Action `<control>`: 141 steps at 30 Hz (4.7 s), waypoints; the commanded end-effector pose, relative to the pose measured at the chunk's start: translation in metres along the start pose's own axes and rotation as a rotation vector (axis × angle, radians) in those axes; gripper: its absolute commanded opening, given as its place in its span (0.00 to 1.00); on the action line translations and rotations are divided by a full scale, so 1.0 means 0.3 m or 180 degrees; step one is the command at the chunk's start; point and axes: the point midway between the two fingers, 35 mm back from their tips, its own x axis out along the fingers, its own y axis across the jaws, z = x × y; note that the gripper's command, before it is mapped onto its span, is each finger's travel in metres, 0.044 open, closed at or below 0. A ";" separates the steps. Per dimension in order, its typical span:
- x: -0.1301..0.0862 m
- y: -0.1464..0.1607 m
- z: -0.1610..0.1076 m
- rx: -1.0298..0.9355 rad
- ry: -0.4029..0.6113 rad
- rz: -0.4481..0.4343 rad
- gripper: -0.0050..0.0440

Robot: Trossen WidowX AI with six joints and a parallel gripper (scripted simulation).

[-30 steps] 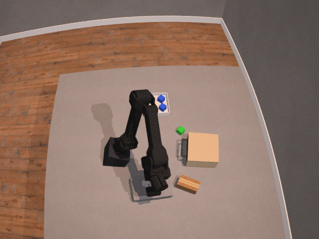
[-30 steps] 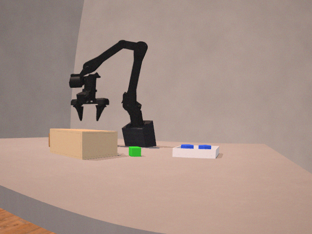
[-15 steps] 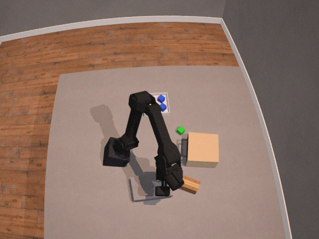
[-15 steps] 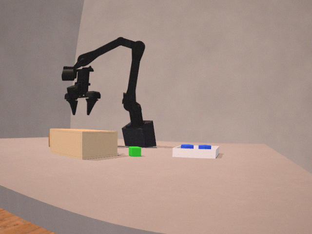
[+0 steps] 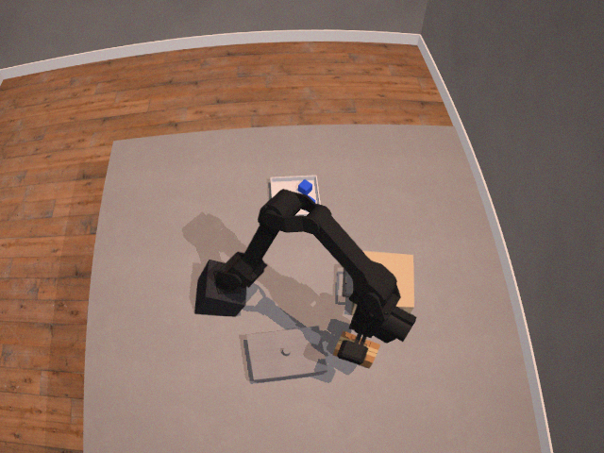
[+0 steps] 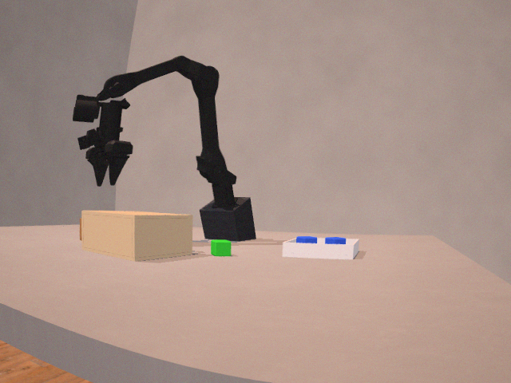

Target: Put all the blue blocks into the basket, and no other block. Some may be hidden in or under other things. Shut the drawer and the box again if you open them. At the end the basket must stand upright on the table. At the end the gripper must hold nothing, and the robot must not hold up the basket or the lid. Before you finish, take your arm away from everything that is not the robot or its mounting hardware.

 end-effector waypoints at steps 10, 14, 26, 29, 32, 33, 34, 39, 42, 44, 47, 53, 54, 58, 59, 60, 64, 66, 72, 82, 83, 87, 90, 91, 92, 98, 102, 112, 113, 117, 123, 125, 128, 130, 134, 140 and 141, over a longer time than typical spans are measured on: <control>0.159 0.024 0.033 0.0137 0.0022 -0.0030 1.00; 0.247 0.023 0.033 0.0137 0.0022 -0.0030 1.00; 0.303 0.023 0.032 0.0137 0.0022 -0.0030 1.00; 0.320 0.023 0.032 0.0137 0.0022 -0.0030 1.00; 0.347 0.022 0.032 0.0137 0.0022 -0.0030 1.00; 0.347 0.022 0.032 0.0137 0.0022 -0.0030 1.00; 0.347 0.022 0.032 0.0137 0.0022 -0.0030 1.00; 0.391 0.022 0.032 0.0137 0.0022 -0.0030 1.00; 0.403 0.022 0.032 0.0137 0.0022 -0.0030 1.00; 0.403 0.022 0.032 0.0137 0.0022 -0.0030 1.00; 0.403 0.022 0.032 0.0137 0.0022 -0.0030 1.00; 0.403 0.022 0.032 0.0137 0.0022 -0.0030 0.10; 0.403 0.022 0.032 0.0137 0.0022 -0.0030 0.10; 0.403 0.022 0.032 0.0137 0.0022 -0.0030 0.10; 0.403 0.022 0.032 0.0137 0.0022 -0.0030 0.10; 0.403 0.022 0.032 0.0137 0.0022 -0.0030 0.10; 0.403 0.022 0.032 0.0137 0.0022 -0.0030 0.10; 0.394 0.022 0.032 0.0137 0.0022 -0.0030 0.10; 0.358 0.022 0.032 0.0137 0.0022 -0.0030 0.10; 0.292 0.023 0.033 0.0137 0.0022 -0.0030 0.10; 0.269 0.023 0.033 0.0137 0.0022 -0.0030 0.10; 0.225 0.023 0.033 0.0137 0.0022 -0.0030 0.10; 0.158 0.024 0.033 0.0137 0.0022 -0.0030 0.10; 0.136 0.024 0.034 0.0137 0.0022 -0.0030 0.10; 0.114 0.024 0.034 0.0137 0.0022 -0.0030 0.10; 0.003 0.025 0.035 0.0137 0.0022 -0.0030 0.10; 0.003 0.025 0.035 0.0137 0.0022 -0.0030 0.10; 0.001 -0.207 0.024 0.0794 0.0018 -0.0032 0.10; 0.001 -0.226 0.022 0.0794 0.0018 -0.0032 0.10; -0.001 -0.342 -0.002 0.1225 0.0016 -0.0034 0.10; -0.002 -0.470 -0.040 0.1452 0.0015 -0.0034 0.10; -0.003 -0.532 -0.065 0.1671 0.0014 -0.0035 0.10; -0.003 -0.556 -0.074 0.1671 0.0014 -0.0035 0.10; -0.003 -0.556 -0.074 0.1671 0.0014 -0.0035 0.10; 0.086 -0.557 -0.075 0.1671 0.0014 -0.0035 0.10; 0.175 -0.558 -0.076 0.1671 0.0014 -0.0035 0.10; 0.197 -0.558 -0.076 0.1671 0.0014 -0.0035 0.10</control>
